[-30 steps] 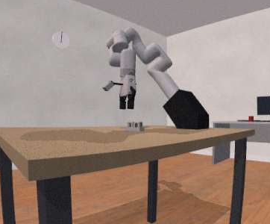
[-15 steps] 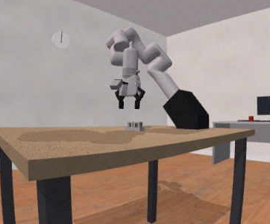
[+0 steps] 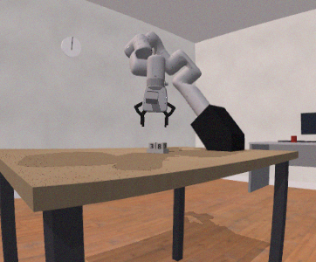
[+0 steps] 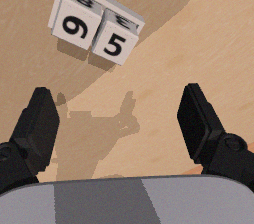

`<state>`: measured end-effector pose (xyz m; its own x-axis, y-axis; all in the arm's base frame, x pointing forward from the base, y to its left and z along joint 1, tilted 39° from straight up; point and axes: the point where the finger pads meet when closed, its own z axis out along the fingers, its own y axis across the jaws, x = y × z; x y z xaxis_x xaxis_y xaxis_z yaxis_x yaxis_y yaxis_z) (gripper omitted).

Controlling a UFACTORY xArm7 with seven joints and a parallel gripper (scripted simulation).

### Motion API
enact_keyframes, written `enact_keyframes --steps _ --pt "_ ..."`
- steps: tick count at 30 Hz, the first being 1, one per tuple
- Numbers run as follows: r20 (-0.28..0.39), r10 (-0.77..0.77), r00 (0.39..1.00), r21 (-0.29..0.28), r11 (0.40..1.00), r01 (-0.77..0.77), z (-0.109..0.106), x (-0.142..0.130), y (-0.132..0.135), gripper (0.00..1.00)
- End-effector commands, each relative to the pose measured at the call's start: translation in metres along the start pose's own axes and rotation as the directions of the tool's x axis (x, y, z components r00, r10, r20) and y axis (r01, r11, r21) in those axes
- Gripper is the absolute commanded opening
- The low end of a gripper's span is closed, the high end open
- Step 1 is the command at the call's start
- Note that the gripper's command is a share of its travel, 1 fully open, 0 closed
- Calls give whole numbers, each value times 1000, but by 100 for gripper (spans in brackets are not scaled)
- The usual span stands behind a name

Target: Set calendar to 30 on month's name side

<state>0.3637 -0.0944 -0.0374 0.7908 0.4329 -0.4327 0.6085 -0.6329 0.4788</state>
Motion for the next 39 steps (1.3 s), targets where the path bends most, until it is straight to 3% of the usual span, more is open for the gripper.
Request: enact_keyframes --steps 1,7,10,13,16,19,23,27,36,37,39 --pt "0 -148 989 9 989 148 -2 5 -4 100" --pt "-4 -378 926 9 926 378 -3 10 -11 100" --pt "-7 -500 866 9 866 500 -4 13 -15 100" --pt "-7 -506 862 9 862 506 -4 13 -15 100" --pt "-10 -644 765 8 765 644 -5 17 -20 100" --pt "-12 -696 718 7 718 696 -5 18 -22 100" --pt "-15 -805 593 5 593 805 -6 22 -27 100" --pt "-17 -858 514 3 514 858 -7 24 -30 100" --pt "-18 -877 481 2 481 877 -7 25 -31 100" --pt "-18 -877 481 2 481 877 -7 25 -31 49" --pt "-18 -877 481 2 481 877 -7 25 -31 49"
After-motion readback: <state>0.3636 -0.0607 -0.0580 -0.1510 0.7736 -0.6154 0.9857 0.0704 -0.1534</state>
